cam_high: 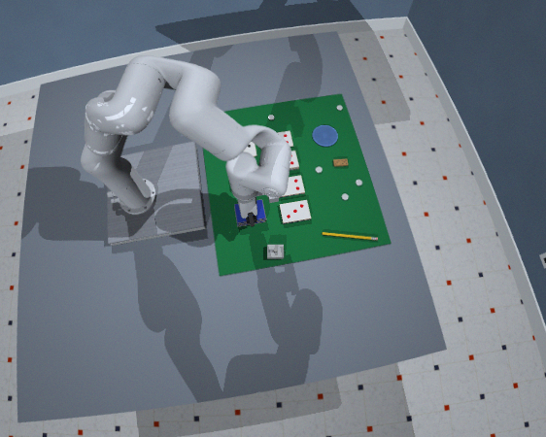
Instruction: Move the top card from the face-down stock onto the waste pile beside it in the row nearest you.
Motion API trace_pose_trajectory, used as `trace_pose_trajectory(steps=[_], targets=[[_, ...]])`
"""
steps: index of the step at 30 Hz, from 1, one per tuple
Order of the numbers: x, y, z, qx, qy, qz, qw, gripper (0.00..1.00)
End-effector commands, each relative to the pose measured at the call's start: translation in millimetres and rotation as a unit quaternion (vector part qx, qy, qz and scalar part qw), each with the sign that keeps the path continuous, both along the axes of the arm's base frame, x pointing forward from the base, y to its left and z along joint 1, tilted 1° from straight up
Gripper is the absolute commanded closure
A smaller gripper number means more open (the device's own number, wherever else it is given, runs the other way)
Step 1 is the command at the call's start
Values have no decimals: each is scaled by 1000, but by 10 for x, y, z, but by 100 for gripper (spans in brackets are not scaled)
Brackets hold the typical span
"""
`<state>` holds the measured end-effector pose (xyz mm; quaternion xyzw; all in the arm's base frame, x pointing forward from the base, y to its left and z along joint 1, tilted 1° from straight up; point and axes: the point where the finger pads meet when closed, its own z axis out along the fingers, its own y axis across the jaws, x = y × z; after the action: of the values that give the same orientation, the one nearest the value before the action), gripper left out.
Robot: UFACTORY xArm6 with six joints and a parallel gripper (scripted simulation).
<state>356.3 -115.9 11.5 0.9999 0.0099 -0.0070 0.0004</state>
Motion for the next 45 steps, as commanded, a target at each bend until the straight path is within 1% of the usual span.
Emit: trace_pose_trajectory(steps=[1,9,19,21,26,40,45], targets=[[11,-3,10,0,-1,0,1000,27],[11,-3,37,0,-1,0,1000,27],[14,-3,302,0,-1,0,1000,27],[14,-3,302,0,-1,0,1000,27],[15,-3,396,0,-1,0,1000,27],[16,-1,410,0,-1,0,1000,27],[15,64,410,0,-1,-1,1000,27]])
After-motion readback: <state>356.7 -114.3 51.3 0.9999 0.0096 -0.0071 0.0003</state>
